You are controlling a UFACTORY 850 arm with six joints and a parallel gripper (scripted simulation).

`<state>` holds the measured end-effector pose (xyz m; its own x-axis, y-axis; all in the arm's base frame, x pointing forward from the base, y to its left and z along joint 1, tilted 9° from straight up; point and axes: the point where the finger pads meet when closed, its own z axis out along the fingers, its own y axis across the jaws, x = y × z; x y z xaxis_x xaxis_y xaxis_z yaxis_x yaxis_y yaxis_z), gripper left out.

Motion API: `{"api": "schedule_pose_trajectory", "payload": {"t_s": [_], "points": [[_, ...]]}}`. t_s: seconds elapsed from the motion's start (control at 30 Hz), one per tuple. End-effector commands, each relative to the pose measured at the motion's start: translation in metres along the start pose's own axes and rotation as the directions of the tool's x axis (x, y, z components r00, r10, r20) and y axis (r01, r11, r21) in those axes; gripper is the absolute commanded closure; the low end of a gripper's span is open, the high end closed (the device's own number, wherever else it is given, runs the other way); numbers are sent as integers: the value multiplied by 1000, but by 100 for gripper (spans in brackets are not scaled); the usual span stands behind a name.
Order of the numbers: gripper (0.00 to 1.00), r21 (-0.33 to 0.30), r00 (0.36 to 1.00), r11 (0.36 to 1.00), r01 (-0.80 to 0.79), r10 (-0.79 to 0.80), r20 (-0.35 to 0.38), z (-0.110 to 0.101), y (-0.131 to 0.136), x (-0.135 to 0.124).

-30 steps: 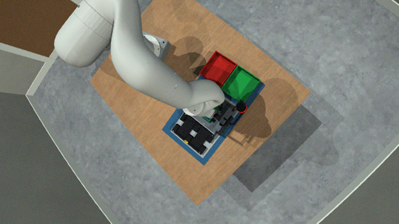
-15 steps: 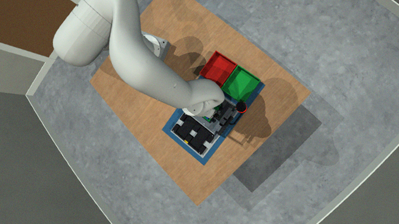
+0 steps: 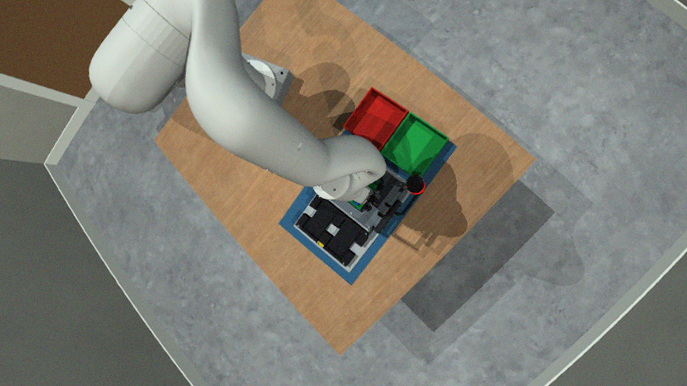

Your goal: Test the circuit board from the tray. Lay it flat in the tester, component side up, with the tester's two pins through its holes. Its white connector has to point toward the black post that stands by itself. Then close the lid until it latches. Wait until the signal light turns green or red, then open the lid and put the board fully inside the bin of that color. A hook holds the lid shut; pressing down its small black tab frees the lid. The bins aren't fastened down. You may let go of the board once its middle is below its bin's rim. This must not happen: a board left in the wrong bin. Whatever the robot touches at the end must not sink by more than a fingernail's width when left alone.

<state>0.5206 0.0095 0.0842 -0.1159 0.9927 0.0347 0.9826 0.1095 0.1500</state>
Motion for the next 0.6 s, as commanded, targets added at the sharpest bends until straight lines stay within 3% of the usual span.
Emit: {"api": "schedule_pose_trajectory", "payload": {"t_s": [0.0, 0.57], "points": [[21, -2, 1000, 1000, 0, 0, 0, -2, 1, 0], [21, -2, 1000, 1000, 0, 0, 0, -6, 1, 0]]}}
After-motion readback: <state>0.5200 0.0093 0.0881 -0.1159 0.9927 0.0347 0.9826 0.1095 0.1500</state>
